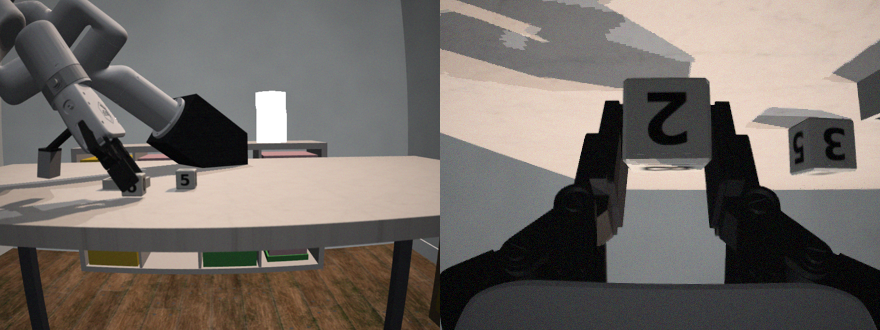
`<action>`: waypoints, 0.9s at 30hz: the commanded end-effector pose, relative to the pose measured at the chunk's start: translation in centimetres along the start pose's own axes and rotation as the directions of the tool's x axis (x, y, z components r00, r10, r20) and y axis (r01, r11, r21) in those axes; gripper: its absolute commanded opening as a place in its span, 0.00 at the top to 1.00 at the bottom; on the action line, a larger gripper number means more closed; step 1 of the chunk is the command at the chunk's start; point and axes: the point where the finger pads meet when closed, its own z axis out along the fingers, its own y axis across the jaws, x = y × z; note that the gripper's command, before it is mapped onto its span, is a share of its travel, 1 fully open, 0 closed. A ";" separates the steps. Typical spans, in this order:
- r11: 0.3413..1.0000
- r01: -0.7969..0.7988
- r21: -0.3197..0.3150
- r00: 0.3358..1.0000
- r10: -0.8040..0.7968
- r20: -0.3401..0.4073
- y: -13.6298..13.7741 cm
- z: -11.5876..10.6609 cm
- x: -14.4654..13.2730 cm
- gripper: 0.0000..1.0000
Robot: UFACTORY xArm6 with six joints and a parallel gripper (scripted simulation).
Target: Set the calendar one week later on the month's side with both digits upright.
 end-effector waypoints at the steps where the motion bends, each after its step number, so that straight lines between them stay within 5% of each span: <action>1: 1.000 0.001 0.002 1.000 -0.001 0.000 -0.1 -0.1 0.0 0.71; 27: 1.000 0.001 0.002 1.000 -0.001 0.000 -0.1 0.2 0.2 0.71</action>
